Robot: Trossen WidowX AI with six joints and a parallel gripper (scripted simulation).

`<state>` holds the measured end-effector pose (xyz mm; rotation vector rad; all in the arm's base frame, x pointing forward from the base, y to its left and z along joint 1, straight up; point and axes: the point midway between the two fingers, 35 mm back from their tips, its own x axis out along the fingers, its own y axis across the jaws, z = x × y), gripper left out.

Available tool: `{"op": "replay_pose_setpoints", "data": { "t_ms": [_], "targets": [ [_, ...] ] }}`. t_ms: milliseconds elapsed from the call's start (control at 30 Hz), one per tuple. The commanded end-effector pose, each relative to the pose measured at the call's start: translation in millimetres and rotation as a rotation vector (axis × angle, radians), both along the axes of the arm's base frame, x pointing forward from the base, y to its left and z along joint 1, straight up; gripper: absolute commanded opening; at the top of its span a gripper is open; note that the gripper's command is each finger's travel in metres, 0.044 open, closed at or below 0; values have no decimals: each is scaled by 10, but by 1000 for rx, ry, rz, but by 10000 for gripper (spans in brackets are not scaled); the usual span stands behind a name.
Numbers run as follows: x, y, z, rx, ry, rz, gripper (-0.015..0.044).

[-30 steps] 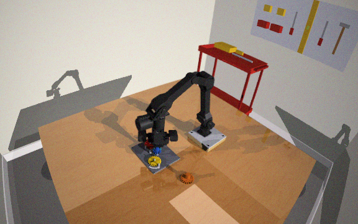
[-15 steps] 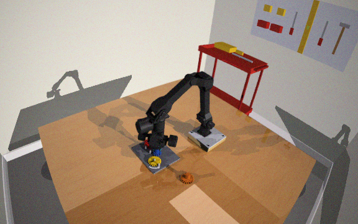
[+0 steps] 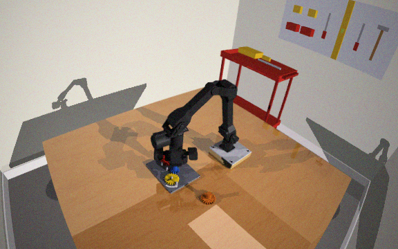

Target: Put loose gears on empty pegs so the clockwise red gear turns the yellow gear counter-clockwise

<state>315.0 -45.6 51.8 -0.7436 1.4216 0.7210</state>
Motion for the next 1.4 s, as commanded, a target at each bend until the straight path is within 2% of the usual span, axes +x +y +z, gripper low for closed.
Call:
{"op": "replay_pose_setpoints", "data": {
  "t_ms": [0, 133, 300, 900, 1033, 1200, 1367],
  "targets": [
    [0, -1, -12, -1, -1, 102, 0],
    [4, -9, -22, -3, 0, 186, 0],
    [10, -6, -29, -2, -1, 147, 0],
    [4, -7, -60, 9, -2, -309, 0],
    [10, -5, -68, 9, -2, -315, 0],
    [10, -4, -57, 8, -2, -260, 131],
    [10, -3, -6, 6, -1, -185, 140]
  ]
}}
